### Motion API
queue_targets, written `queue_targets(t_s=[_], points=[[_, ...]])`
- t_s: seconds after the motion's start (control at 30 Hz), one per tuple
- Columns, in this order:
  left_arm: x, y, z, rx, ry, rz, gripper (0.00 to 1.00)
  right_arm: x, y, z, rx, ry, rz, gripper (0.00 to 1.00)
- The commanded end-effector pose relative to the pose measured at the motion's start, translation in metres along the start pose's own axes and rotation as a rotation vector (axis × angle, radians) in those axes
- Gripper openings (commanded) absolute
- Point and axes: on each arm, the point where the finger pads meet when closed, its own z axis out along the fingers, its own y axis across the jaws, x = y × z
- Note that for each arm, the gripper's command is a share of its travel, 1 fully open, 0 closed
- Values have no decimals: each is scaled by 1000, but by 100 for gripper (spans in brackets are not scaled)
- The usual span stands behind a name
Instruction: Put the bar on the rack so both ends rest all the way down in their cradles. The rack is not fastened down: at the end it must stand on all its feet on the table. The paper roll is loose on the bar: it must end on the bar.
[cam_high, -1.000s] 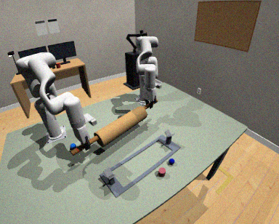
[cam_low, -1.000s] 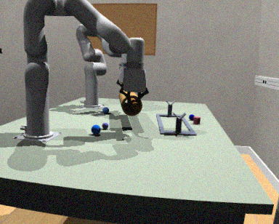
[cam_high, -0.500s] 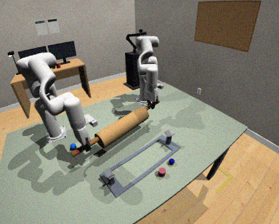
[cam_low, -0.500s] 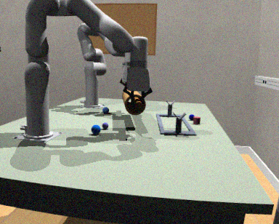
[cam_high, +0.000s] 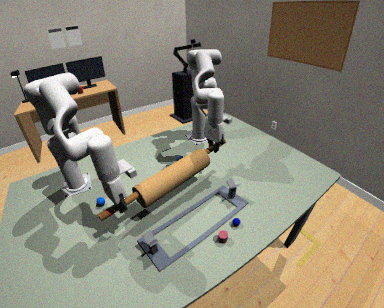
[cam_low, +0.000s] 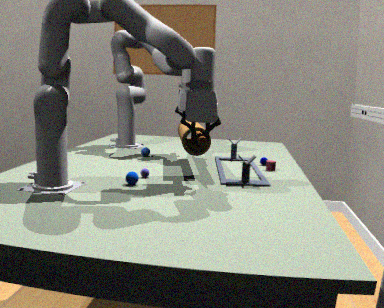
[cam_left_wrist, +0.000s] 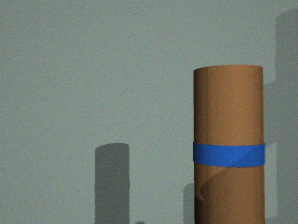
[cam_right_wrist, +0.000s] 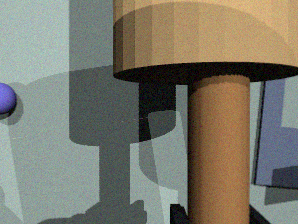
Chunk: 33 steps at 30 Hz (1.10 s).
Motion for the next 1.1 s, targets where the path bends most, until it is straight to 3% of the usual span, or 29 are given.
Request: queue_targets(t_s=[0.0, 0.13, 0.23, 0.4, 0.7, 0.8, 1.07], points=[[-4, 18, -5, 1, 0, 8, 12, -3, 14, -5, -2, 0, 8, 12], [-8, 37, -9, 1, 0, 17, 12, -7, 28, -10, -2, 0, 16, 12], [-7, 32, -8, 1, 0, 14, 12, -6, 24, -9, -2, 0, 14, 12], [-14, 65, -16, 0, 0, 29, 12, -13, 49, -17, -2, 0, 29, 12], [-21, 101, -25, 1, 0, 46, 12, -20, 76, -25, -1, 0, 45, 12], [-21, 97, -24, 1, 0, 44, 12, -19, 73, -24, -1, 0, 43, 12], [-29, 136, -33, 1, 0, 62, 12, -27, 102, -34, -2, 0, 62, 12]])
